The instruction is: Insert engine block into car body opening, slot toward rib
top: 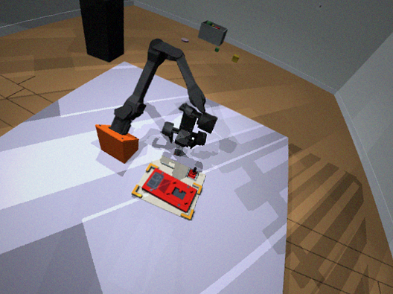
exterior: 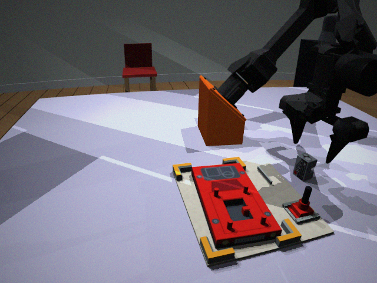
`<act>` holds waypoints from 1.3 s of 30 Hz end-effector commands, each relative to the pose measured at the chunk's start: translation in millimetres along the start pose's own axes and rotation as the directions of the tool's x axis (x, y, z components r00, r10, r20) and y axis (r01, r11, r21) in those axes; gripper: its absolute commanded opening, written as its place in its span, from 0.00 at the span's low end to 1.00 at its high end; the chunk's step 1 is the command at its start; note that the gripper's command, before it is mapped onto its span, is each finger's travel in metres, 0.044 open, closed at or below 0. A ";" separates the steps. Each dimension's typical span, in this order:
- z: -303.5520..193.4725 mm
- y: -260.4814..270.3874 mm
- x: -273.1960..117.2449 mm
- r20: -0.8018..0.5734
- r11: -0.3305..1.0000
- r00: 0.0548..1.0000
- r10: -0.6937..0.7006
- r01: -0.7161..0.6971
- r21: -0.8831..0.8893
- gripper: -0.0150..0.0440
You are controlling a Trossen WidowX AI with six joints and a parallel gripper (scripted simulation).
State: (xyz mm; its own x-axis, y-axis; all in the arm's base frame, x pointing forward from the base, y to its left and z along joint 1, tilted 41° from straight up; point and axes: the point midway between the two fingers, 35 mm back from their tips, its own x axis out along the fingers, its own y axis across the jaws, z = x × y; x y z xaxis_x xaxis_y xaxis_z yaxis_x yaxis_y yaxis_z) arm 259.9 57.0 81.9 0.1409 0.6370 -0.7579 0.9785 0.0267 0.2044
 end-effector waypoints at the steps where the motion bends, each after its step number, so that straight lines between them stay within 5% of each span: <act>1: 0.8 -3.0 8.2 -0.002 1.000 1.000 -0.009 0.009 0.009 1.00; 30: 0.1 -4.8 51.7 -0.006 1.000 1.000 -0.009 0.009 0.009 1.00; 39: 0.1 -4.8 51.7 -0.006 1.000 1.000 -0.009 0.009 0.009 0.60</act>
State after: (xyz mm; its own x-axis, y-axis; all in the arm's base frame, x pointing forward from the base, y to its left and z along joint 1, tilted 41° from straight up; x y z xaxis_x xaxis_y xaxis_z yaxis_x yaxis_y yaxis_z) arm 263.8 89.9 43.5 0.1343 0.6438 -0.7533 0.9797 0.0282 0.1987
